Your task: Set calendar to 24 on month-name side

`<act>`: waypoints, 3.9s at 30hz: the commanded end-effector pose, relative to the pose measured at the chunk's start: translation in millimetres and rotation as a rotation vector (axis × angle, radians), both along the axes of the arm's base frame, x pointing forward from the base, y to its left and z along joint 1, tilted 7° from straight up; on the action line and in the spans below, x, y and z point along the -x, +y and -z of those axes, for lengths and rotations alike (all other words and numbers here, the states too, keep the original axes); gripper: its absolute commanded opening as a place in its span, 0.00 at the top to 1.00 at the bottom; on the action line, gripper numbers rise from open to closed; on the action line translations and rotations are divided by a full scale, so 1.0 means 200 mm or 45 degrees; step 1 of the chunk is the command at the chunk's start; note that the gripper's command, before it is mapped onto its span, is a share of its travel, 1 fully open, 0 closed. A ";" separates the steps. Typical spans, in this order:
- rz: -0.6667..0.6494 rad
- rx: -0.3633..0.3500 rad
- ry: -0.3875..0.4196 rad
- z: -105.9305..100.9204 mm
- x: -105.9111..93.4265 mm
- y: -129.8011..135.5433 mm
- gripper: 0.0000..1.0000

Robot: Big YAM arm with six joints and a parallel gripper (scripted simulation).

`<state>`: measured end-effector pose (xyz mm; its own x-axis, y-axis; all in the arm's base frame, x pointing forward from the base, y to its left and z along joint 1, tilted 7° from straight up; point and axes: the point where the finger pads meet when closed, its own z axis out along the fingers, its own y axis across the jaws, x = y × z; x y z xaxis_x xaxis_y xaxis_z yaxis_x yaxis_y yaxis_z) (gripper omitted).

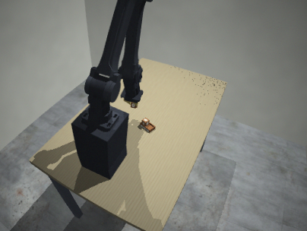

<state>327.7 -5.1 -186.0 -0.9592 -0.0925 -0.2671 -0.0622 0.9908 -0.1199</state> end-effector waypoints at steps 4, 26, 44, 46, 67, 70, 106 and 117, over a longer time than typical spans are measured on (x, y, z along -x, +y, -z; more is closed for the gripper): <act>0.022 -0.005 0.014 -0.01 -0.03 0.01 0.75; 0.057 0.019 0.356 0.00 -0.01 0.02 0.75; 0.103 0.037 0.693 0.02 -0.04 0.01 0.75; 0.109 0.037 0.723 0.02 -0.05 0.01 0.75; 0.182 0.060 1.207 0.02 -0.05 -0.01 0.75; 0.184 0.072 1.312 0.02 -0.05 0.00 0.75; 0.191 0.074 1.317 0.09 -0.08 -0.01 0.75; 0.187 0.074 1.319 0.16 -0.08 -0.02 0.75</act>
<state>331.4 -7.3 -212.6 -0.7002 0.0431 0.7126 -0.0559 0.9918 -0.1149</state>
